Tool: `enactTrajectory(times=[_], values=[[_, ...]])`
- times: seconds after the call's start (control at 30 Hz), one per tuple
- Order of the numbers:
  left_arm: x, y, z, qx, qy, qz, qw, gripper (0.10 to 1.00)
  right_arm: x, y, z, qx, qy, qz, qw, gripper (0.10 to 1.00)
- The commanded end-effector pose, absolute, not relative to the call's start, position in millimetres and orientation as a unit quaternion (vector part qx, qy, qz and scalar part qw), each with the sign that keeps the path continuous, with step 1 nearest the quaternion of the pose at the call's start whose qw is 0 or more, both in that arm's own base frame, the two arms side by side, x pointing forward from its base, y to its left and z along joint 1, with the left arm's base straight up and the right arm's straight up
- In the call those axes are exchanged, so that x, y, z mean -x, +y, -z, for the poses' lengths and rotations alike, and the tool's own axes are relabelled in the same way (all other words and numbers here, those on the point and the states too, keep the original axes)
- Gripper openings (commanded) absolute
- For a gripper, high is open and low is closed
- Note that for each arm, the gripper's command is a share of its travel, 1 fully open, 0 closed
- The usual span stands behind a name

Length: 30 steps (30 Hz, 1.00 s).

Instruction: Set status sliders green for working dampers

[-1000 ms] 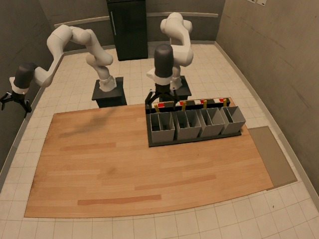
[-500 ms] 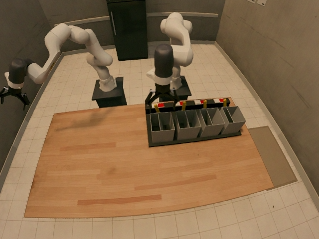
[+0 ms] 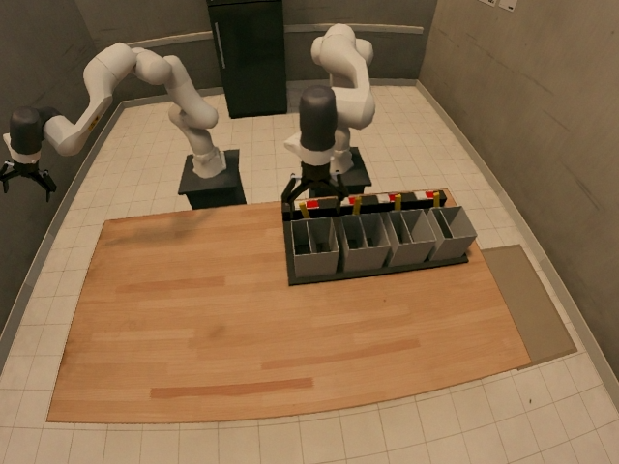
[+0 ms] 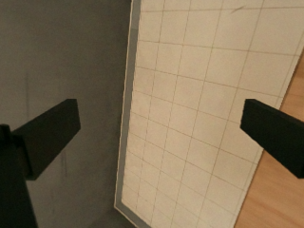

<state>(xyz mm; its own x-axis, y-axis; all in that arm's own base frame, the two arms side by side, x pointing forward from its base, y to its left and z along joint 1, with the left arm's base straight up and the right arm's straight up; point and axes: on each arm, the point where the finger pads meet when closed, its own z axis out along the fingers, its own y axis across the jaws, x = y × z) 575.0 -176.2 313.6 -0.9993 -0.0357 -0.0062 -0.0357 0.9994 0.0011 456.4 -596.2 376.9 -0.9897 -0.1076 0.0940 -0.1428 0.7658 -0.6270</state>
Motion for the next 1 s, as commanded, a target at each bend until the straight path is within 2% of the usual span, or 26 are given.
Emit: enactTrajectory(times=[0.0, 0.97], values=[[-574, -176, -313, 0.021, 1.000, 0.000, 0.000, 1.000, -438, -601, -376, -0.105, -0.941, -0.317, 0.052, 1.000], [-574, -176, -313, 0.021, 1.000, 0.000, 0.000, 1.000, -326, -631, -378, -0.141, -0.954, -0.243, 0.104, 1.000]])
